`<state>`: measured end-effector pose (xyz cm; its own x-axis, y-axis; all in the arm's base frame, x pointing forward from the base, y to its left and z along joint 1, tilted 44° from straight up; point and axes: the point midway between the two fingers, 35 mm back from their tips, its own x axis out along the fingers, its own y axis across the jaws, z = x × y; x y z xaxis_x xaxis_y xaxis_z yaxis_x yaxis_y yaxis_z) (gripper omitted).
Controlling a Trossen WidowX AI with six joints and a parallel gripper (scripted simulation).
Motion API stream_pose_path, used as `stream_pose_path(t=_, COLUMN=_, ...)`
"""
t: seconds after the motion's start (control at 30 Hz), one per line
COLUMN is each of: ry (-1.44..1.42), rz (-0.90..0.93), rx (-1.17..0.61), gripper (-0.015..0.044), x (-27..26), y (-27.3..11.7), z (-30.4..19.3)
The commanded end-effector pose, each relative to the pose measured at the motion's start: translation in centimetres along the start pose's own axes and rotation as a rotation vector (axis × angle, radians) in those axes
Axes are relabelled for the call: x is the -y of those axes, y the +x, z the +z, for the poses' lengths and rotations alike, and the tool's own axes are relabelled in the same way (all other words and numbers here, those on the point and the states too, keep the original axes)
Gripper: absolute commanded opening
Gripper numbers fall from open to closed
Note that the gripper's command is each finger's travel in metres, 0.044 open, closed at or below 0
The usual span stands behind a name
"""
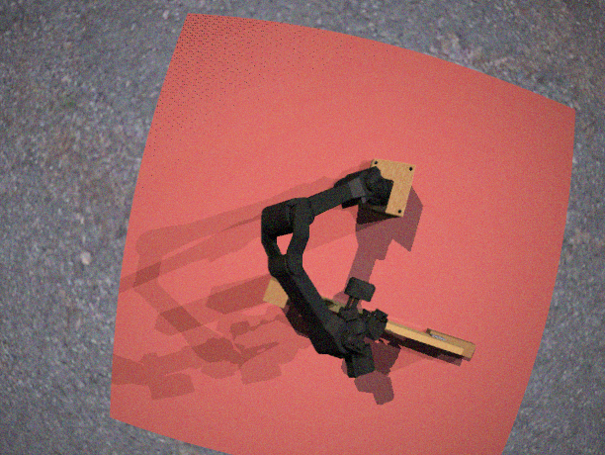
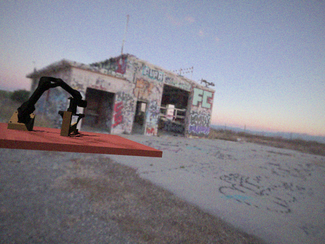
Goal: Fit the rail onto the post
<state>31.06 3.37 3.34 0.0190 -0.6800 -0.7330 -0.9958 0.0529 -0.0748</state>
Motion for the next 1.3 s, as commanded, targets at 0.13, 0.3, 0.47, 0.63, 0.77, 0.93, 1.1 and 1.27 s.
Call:
stream_pose_path(t=0.13, ry=-0.005, rz=0.001, rx=-0.007, gripper=0.044, x=0.0, y=1.4, z=-0.1)
stream_pose_path(t=0.3, ry=-0.005, rz=0.001, rx=-0.007, gripper=0.044, x=0.1, y=2.2, z=-0.1)
stream_pose_path(t=0.47, ry=-0.005, rz=0.0, rx=-0.007, gripper=0.044, x=0.1, y=3.0, z=-0.1)
stream_pose_path(t=0.63, ry=-0.005, rz=0.0, rx=-0.008, gripper=0.044, x=0.1, y=3.8, z=-0.2)
stream_pose_path(t=0.77, ry=-0.005, rz=0.0, rx=-0.009, gripper=0.044, x=0.1, y=4.5, z=-0.2)
stream_pose_path(t=0.93, ry=-0.005, rz=0.0, rx=-0.01, gripper=0.044, x=0.0, y=5.2, z=-0.3)
stream_pose_path(t=1.1, ry=-0.005, rz=0.0, rx=-0.011, gripper=0.044, x=0.0, y=6.0, z=-0.4)
stream_pose_path(t=1.27, ry=-0.005, rz=0.0, rx=-0.011, gripper=0.0387, x=0.0, y=6.2, z=-0.4)
